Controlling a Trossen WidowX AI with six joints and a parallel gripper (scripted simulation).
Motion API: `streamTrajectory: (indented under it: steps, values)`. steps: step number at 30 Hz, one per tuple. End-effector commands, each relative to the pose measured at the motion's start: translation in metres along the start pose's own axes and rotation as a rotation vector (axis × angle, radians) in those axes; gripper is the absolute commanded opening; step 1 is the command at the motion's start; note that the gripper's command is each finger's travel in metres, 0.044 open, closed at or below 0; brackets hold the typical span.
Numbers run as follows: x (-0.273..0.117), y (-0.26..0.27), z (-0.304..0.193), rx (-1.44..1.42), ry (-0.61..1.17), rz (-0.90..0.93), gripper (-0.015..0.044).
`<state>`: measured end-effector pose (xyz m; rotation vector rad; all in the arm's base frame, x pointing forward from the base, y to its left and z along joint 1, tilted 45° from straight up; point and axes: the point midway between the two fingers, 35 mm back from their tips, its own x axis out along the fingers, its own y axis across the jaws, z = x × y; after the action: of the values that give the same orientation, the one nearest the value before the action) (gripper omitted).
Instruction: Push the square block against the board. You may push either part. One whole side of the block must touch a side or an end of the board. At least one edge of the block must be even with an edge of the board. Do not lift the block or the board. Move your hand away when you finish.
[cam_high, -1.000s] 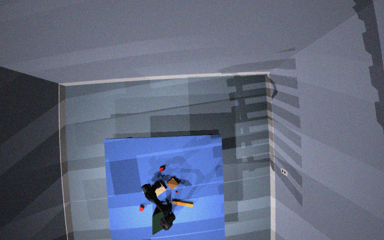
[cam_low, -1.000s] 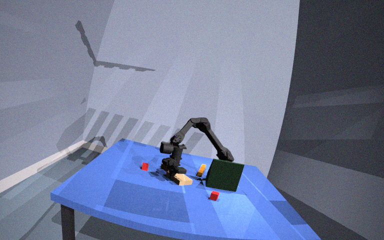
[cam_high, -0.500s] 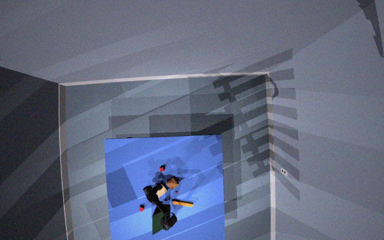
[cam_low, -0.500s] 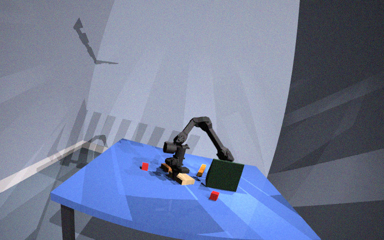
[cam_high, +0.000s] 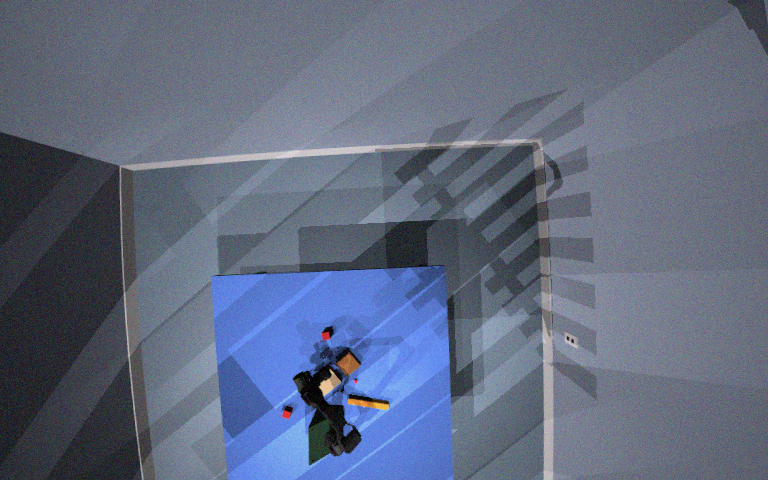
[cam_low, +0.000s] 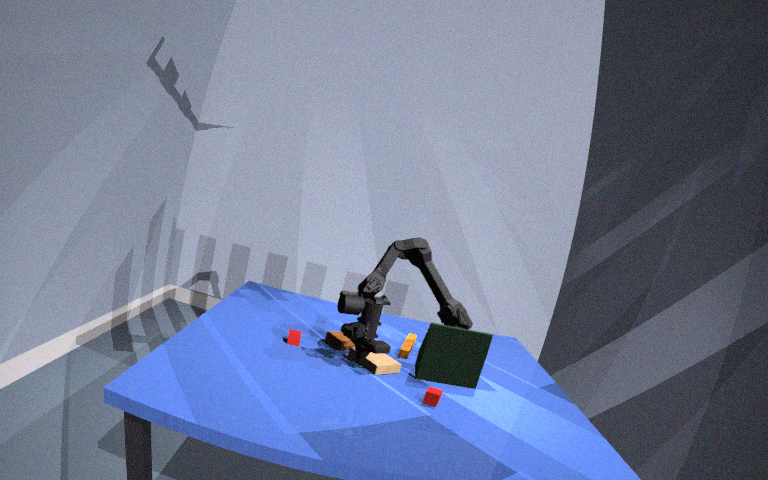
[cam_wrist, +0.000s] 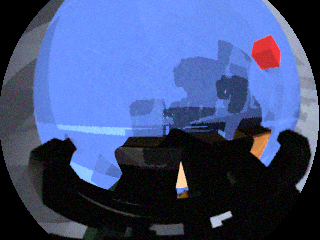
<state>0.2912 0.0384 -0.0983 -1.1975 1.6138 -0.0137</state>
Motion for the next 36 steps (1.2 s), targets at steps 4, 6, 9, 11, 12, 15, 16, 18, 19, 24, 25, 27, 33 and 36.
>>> streamTrajectory:
  steps: [4,6,9,11,12,15,16,18,19,24,25,27,33,36]
  values:
    - [0.004,0.0,-0.002,-0.005,0.017,0.003,0.0]
    - [0.004,0.0,0.001,-0.005,0.017,0.003,0.0]
    - [0.004,0.0,0.006,-0.004,0.017,0.003,0.0]
    - [0.004,-0.001,0.009,-0.004,0.017,0.003,0.0]
    - [0.004,-0.001,0.011,-0.004,0.017,0.003,0.0]
    - [0.004,-0.001,0.016,-0.004,0.016,0.003,0.0]
    - [0.004,-0.001,0.017,-0.004,0.016,0.003,0.0]
    - [0.004,-0.001,0.021,-0.004,0.016,0.003,0.0]
    - [0.004,-0.001,0.022,-0.004,0.016,0.003,0.0]
    - [0.004,-0.001,0.03,-0.003,0.015,0.003,0.0]
    - [0.004,-0.001,0.032,-0.003,0.015,0.003,0.0]
    - [0.004,-0.001,0.035,-0.003,0.015,0.003,0.0]
    - [0.004,-0.001,0.045,-0.003,0.015,0.003,0.0]
    - [-0.001,-0.003,0.044,0.0,0.008,-0.001,0.0]
